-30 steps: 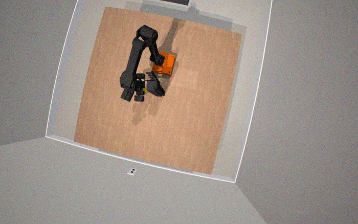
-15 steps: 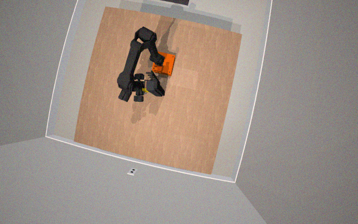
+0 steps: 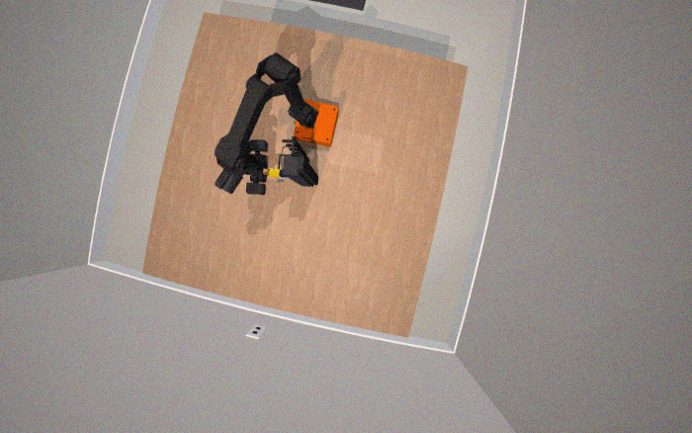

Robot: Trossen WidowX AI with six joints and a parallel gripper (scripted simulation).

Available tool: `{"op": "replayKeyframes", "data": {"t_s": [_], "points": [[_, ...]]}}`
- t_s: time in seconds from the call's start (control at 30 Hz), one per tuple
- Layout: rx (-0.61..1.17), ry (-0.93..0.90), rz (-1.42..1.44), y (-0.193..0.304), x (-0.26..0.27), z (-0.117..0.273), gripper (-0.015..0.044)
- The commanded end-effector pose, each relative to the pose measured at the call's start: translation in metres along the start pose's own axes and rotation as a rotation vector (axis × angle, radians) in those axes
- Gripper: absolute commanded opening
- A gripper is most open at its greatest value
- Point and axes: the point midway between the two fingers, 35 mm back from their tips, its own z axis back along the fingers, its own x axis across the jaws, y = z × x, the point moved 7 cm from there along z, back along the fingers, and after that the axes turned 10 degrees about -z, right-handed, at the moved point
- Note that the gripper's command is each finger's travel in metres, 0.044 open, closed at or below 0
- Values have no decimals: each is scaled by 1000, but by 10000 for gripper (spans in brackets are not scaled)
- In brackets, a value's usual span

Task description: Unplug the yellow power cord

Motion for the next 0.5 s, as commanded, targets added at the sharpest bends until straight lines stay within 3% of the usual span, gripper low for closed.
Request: {"op": "replayKeyframes", "data": {"t_s": [0.0,0.07,0.47], "points": [[14,0,9,5,0,-1,105],[14,0,9,5,0,-1,157],[-10,-11,-9,6,0,8,160]]}}
